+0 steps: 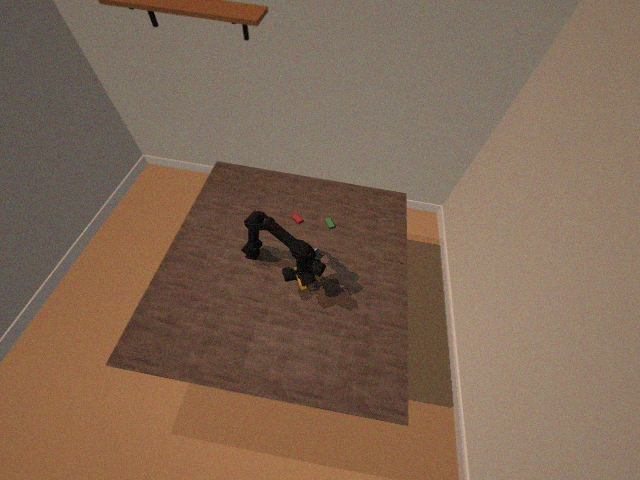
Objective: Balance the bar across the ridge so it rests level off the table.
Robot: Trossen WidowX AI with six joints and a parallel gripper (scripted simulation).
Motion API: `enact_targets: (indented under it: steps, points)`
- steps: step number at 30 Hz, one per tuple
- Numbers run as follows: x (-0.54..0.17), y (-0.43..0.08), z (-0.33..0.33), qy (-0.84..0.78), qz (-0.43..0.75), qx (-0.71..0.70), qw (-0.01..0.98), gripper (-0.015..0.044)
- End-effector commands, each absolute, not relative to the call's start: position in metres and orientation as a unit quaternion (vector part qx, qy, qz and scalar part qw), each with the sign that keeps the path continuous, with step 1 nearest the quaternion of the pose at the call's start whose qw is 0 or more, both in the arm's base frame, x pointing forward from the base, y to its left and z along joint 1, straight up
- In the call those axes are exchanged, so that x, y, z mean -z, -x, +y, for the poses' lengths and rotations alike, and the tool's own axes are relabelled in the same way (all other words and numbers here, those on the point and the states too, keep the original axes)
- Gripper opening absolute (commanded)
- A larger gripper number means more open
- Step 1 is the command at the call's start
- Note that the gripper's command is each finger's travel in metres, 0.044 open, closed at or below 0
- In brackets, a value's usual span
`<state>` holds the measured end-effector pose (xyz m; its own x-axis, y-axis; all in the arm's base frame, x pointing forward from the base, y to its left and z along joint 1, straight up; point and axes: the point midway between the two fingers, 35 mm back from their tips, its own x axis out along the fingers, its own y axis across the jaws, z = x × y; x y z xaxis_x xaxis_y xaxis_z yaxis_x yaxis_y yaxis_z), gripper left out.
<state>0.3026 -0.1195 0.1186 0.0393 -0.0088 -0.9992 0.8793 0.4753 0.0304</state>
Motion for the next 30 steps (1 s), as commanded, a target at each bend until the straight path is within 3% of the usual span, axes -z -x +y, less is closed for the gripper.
enact_targets:
  steps: [1,30]
  points:
    - [-0.108,-0.302,-0.119,-0.361,0.598,0.358,0.619,0.0315]
    - [-0.049,-0.303,-0.120,-0.361,0.598,0.358,0.619,0.0315]
